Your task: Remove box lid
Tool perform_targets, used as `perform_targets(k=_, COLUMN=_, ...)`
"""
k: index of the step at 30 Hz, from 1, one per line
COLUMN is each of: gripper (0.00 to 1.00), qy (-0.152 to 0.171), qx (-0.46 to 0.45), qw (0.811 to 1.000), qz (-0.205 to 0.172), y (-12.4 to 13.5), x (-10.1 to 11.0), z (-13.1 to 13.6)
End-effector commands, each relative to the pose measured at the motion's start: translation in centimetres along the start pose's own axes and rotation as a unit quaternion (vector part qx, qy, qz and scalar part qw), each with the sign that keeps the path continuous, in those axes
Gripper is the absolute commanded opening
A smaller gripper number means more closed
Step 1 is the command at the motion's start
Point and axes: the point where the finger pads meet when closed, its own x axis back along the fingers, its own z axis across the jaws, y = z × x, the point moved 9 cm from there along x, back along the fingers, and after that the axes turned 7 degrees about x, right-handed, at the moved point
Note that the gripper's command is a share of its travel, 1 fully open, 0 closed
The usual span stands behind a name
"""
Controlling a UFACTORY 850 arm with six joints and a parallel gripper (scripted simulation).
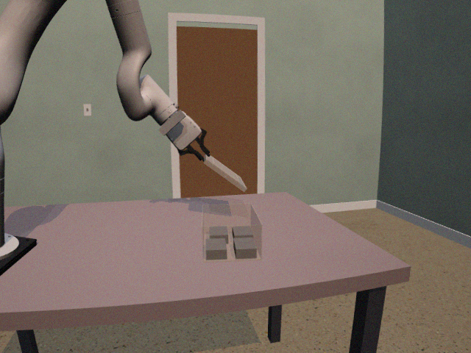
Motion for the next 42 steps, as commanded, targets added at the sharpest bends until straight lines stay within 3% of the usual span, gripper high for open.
perform_targets(k=1, gripper=0.0, qy=-0.001, qx=0.0, qw=1.0, qz=0.0, y=0.1, x=0.0, z=-0.1)
perform_targets(k=42, gripper=0.0, qy=-0.001, qx=0.0, qw=1.0, qz=0.0, y=0.2, x=-1.5, z=1.2)
